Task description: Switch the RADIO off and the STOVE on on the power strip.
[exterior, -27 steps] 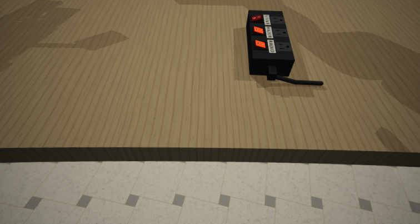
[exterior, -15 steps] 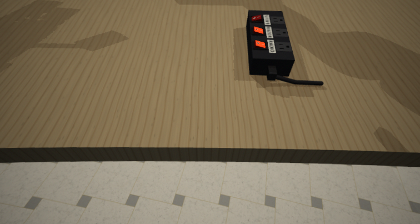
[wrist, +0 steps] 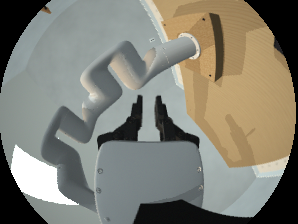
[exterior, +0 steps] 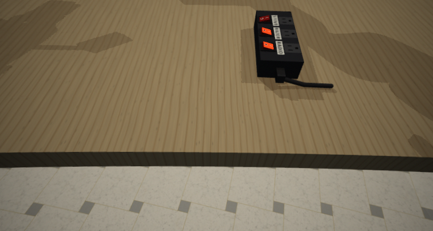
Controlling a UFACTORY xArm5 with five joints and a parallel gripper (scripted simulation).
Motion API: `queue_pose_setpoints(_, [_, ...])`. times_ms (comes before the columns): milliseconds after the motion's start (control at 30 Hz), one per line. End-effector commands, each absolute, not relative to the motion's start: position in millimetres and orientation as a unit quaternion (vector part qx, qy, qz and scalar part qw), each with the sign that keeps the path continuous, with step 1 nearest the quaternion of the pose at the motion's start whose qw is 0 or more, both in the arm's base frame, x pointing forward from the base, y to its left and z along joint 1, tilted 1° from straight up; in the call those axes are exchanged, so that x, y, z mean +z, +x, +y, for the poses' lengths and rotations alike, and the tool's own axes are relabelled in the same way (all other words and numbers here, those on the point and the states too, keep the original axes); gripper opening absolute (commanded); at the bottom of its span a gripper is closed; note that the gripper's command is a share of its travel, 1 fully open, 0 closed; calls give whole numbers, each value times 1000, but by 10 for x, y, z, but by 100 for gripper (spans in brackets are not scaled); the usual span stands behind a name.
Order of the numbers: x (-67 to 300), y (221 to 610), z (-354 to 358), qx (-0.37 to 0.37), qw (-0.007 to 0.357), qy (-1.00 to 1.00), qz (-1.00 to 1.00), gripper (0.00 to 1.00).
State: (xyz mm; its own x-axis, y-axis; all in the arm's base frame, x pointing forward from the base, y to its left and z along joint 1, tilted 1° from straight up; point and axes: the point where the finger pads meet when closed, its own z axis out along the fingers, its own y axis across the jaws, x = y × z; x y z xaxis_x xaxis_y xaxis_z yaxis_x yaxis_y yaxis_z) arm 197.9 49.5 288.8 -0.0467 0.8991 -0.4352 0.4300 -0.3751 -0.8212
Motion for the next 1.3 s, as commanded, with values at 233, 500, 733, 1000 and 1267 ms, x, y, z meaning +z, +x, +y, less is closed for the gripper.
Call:
queue_pose_setpoints(233, [2894, 1983, 496, 512, 228, -652, -511, 0])
queue_pose_setpoints(500, [2894, 1983, 496, 512, 228, -652, -511, 0])
queue_pose_setpoints(733, [2777, 2014, 515, 502, 214, -665, -510, 0])
queue_pose_setpoints(1000, [2221, 2192, 627, 444, 148, -730, -498, 0])
queue_pose_setpoints(1267, [1821, 2360, 734, 389, 101, -778, -483, 0])
